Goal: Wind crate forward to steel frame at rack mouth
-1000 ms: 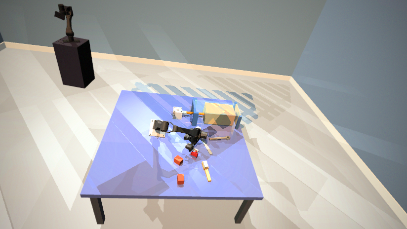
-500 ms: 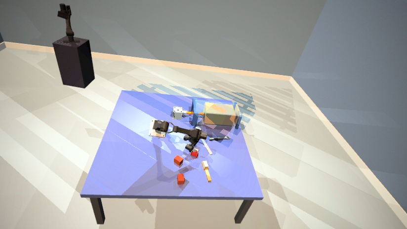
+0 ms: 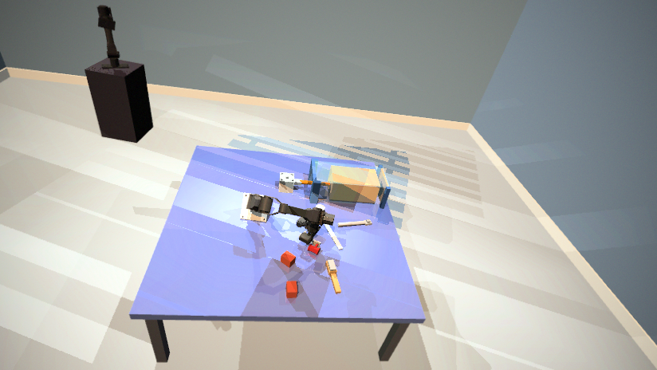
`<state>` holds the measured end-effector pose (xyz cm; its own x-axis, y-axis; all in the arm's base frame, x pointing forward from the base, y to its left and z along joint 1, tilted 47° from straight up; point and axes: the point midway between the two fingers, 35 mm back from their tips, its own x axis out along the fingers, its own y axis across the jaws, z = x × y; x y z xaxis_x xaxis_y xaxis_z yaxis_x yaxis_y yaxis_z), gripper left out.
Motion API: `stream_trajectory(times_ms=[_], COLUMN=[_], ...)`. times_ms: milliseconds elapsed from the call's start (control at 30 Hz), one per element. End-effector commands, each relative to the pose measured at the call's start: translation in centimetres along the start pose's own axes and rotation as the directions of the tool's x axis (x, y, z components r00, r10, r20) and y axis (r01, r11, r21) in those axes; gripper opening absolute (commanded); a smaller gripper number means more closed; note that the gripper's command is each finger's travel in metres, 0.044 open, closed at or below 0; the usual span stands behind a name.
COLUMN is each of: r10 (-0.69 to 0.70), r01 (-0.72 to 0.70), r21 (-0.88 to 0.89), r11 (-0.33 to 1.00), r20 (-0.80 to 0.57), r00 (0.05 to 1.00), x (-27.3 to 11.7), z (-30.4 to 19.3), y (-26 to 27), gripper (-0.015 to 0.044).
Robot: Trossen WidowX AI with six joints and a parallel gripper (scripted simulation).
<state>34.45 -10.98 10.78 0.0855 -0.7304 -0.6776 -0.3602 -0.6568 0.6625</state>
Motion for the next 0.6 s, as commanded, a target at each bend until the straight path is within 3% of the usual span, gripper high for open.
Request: stream_trajectory(times_ms=[0, 567], r10=[0.000, 0.000], r01=[0.000, 0.000], r21=[0.001, 0.001], r11=[1.000, 1.000], r20=[0.000, 0.000], r00=[1.000, 1.000], x=[-0.04, -0.04], z=[-0.01, -0.01], y=[0.01, 0.01], gripper=[0.0260, 0.0147])
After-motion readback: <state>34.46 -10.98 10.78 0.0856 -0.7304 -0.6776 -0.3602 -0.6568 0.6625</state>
